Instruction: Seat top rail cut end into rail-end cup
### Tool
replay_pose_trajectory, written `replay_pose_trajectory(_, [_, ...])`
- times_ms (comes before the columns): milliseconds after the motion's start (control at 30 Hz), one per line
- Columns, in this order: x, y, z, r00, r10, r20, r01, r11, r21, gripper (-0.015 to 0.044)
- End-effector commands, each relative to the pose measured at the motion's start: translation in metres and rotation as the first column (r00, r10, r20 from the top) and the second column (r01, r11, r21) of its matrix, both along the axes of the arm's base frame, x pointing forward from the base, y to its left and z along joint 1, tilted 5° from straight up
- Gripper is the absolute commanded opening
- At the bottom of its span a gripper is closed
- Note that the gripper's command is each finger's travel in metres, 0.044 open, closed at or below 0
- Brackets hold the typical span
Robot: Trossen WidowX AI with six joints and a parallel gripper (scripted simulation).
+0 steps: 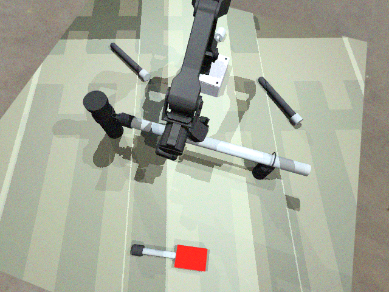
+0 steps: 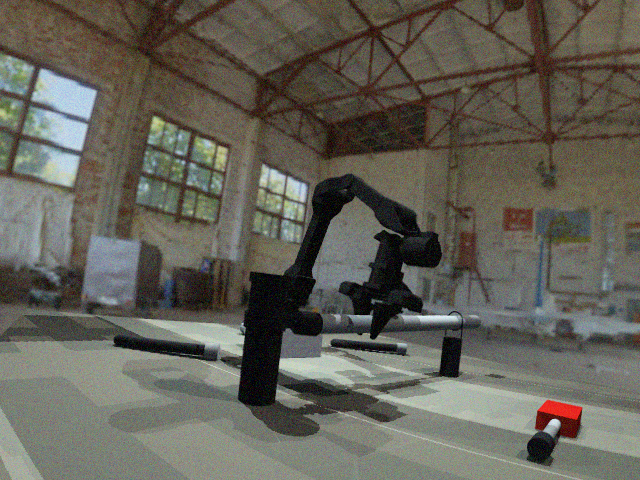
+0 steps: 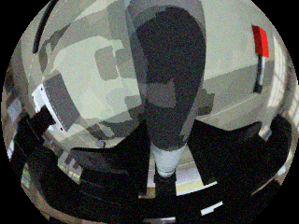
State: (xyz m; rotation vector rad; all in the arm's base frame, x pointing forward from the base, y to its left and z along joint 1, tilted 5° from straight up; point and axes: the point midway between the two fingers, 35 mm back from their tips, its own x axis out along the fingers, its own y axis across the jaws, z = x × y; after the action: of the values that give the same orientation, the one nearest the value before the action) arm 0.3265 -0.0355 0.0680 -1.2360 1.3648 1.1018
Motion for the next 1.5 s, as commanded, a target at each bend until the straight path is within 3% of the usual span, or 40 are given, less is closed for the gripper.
replay_pose_trajectory(0, [0.001,-0.004,0.004,1.0,0.002,0.006,-0.002,1.0,-0.013,0.0])
replay_pose_trajectory(1467, [0.0,-0.015,0.001,1.0,0.0,-0.001,0.0,1.0,-0.002,0.0])
